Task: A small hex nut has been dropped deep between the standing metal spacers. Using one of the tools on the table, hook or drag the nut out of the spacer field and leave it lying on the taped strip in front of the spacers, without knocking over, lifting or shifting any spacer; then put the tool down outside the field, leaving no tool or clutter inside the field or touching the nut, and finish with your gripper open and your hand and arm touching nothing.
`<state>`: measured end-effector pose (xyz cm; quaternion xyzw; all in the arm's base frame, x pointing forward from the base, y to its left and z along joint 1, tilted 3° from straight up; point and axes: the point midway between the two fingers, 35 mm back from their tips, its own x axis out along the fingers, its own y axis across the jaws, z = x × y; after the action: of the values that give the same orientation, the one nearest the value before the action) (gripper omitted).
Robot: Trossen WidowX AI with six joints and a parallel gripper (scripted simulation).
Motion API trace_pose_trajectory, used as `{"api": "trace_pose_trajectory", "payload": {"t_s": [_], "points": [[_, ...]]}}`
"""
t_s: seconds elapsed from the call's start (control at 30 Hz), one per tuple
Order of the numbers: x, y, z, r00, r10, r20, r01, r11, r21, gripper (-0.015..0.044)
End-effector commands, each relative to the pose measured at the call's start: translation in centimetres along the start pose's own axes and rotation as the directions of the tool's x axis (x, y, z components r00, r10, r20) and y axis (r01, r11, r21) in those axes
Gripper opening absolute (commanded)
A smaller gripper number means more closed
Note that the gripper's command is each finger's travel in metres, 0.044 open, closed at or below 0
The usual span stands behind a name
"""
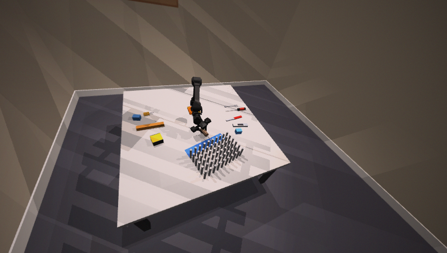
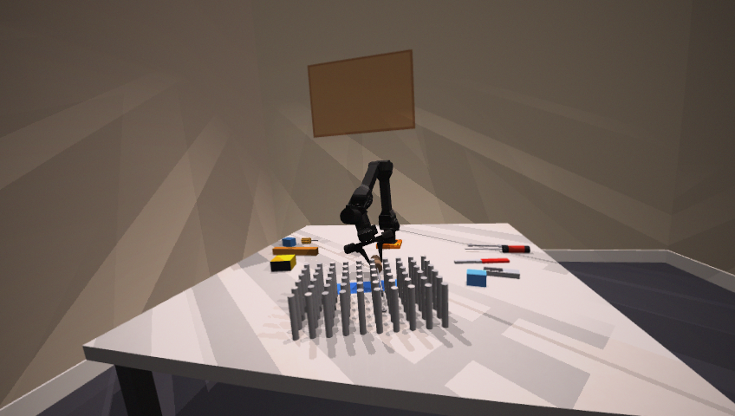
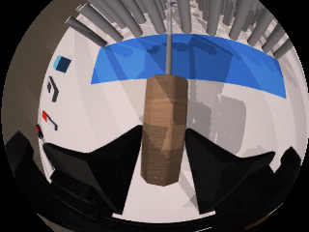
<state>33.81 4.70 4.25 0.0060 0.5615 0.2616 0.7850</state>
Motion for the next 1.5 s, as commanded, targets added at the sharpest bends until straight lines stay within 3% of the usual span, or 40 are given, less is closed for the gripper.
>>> {"api": "trace_pose_trajectory", "payload": {"t_s": [0.0, 1.47], "points": [[0.0, -0.1, 0.6, 1.0, -0.007, 0.01, 0.007, 1.0, -0.001, 0.0], [1.1, -0.1, 3.4, 1.0, -0.006, 0.014, 0.006, 1.0, -0.002, 0.0]]}}
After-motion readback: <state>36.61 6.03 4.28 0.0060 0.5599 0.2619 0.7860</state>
